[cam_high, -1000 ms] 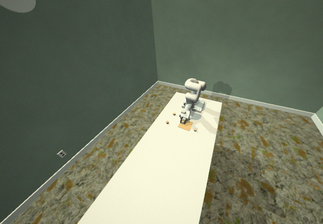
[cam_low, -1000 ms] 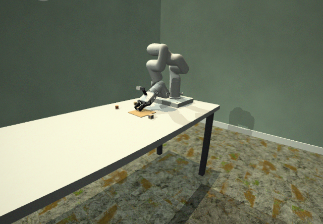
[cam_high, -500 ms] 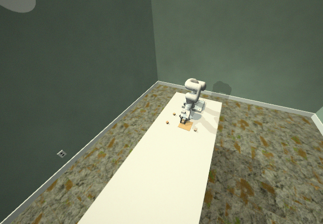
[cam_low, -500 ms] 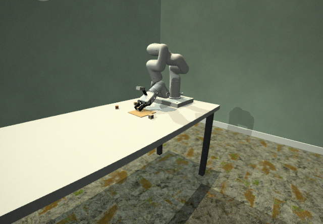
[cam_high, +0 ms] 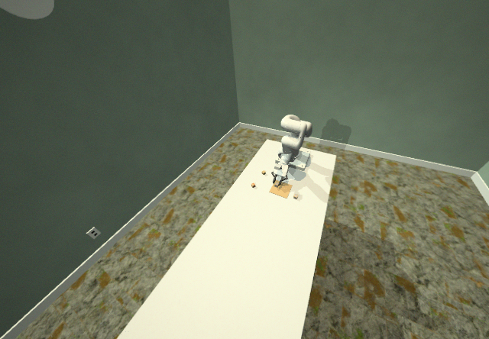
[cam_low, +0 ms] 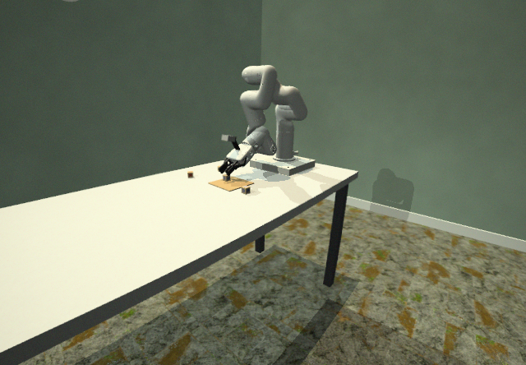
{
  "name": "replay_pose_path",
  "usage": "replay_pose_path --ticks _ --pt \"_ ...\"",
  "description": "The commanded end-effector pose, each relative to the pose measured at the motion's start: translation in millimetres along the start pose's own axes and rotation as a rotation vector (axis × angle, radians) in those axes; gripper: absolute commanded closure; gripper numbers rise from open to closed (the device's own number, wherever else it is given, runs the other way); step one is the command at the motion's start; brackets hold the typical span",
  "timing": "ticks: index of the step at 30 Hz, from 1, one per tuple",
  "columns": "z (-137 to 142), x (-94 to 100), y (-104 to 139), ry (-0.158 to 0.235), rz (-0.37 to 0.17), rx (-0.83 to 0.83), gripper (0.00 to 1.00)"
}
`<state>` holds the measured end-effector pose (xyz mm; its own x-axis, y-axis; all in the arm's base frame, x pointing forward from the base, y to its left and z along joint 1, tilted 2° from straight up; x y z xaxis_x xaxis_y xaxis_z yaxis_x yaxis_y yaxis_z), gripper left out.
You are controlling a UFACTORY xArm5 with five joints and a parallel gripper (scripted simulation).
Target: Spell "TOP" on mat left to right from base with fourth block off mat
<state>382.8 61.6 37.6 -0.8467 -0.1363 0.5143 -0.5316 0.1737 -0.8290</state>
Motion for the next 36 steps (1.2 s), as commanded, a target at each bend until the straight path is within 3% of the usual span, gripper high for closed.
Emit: replay_pose_path --ticks 1,19,23,29,32,34,36 --pt "-2.4 5.8 -9.5 0.001 -0.002 -0.001 0.58" --pt "-5.8 11.8 -21.6 0.007 -0.025 -0.001 0.58" --pt "-7.6 11.6 -25.3 0.020 -0.081 0.000 0.58" --pt "-8.0 12.9 -34.7 0.059 -0.221 0.017 0.58" --pt "-7.2 14.2 -38.2 0.073 -0.269 0.025 0.58" --pt "-7.2 14.2 -38.2 0.073 -0.269 0.025 0.58" --pt "-7.8 13.2 -42.1 0.089 -0.332 0.026 0.58"
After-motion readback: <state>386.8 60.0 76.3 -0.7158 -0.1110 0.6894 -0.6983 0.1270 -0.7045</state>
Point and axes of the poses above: the point where the finger pads meet when closed, its own x axis back along the fingers, its own z axis across the jaws, y = z × x, the point moved 3 cm from there along x, back along the fingers, and after that the axes turned 13 degrees about -x, right-handed, at the moved point
